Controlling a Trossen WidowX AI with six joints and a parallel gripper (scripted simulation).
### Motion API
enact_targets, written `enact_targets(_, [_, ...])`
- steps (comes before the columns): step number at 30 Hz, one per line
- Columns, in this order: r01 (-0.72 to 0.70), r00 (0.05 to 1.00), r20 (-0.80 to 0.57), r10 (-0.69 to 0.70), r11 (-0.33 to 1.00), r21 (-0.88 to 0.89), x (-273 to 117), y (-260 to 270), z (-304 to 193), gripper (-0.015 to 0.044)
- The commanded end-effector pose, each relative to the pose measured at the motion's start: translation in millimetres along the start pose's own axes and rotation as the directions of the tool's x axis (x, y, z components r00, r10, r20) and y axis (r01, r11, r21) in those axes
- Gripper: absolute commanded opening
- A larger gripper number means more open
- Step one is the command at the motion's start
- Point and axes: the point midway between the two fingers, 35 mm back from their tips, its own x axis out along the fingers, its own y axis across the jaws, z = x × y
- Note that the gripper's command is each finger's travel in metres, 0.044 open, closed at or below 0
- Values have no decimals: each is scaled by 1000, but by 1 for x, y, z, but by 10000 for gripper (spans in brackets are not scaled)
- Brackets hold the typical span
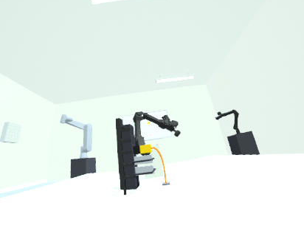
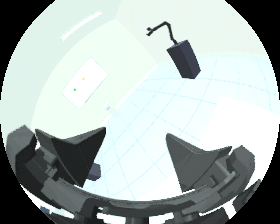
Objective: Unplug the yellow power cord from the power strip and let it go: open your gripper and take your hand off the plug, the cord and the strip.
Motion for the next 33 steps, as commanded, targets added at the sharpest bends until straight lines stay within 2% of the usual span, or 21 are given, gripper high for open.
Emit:
enact_targets(1, [1, 1000, 5, -1, 1000, 5, -2, -1, 2, 374])
enact_targets(5, [30, 993, 108, -39, 996, 87, -34, -18, 38, 269])
enact_targets(9, [88, 975, 195, -104, 992, 89, -60, -34, 65, 164])
enact_targets(15, [245, 895, 353, -274, 961, 124, -131, -76, 114, 160])
enact_targets(22, [469, 727, 449, -520, 853, 228, -239, -137, 143, 160])
enact_targets(27, [617, 583, 429, -690, 720, 319, -321, -177, 139, 160])
enact_targets(33, [756, 422, 304, -854, 516, 402, -417, -218, 105, 160])
